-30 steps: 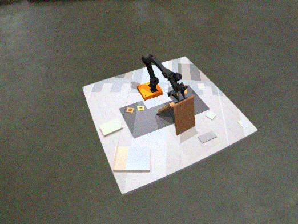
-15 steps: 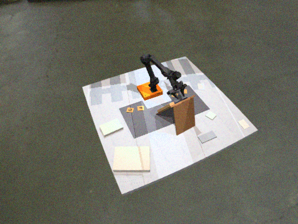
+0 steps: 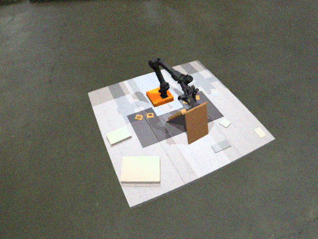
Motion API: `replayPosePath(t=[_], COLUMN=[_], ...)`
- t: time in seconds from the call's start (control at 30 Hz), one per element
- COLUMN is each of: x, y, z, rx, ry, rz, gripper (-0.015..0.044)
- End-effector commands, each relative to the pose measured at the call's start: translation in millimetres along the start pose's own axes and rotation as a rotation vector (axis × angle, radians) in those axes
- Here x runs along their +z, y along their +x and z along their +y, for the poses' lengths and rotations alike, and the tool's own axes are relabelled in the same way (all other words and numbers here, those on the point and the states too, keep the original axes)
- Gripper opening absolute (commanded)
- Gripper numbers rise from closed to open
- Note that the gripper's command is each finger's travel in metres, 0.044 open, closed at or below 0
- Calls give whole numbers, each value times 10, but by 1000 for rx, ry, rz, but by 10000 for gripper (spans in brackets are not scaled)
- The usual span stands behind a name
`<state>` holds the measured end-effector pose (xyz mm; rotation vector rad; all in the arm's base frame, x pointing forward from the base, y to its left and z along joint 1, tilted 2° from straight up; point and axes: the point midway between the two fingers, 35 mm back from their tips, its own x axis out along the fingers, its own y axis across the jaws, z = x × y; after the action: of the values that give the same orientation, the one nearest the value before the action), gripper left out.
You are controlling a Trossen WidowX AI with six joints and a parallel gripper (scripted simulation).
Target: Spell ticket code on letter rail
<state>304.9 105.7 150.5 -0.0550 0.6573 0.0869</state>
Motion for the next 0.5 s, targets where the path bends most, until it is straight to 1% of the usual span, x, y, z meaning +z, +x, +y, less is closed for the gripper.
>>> replayPosePath(t=[0.0,0.47], x=[3,1], y=[-33,-116], z=[-4,-11], rx=[-3,-3], ry=[5,5], rz=[-2,-2], gripper=[295,295])
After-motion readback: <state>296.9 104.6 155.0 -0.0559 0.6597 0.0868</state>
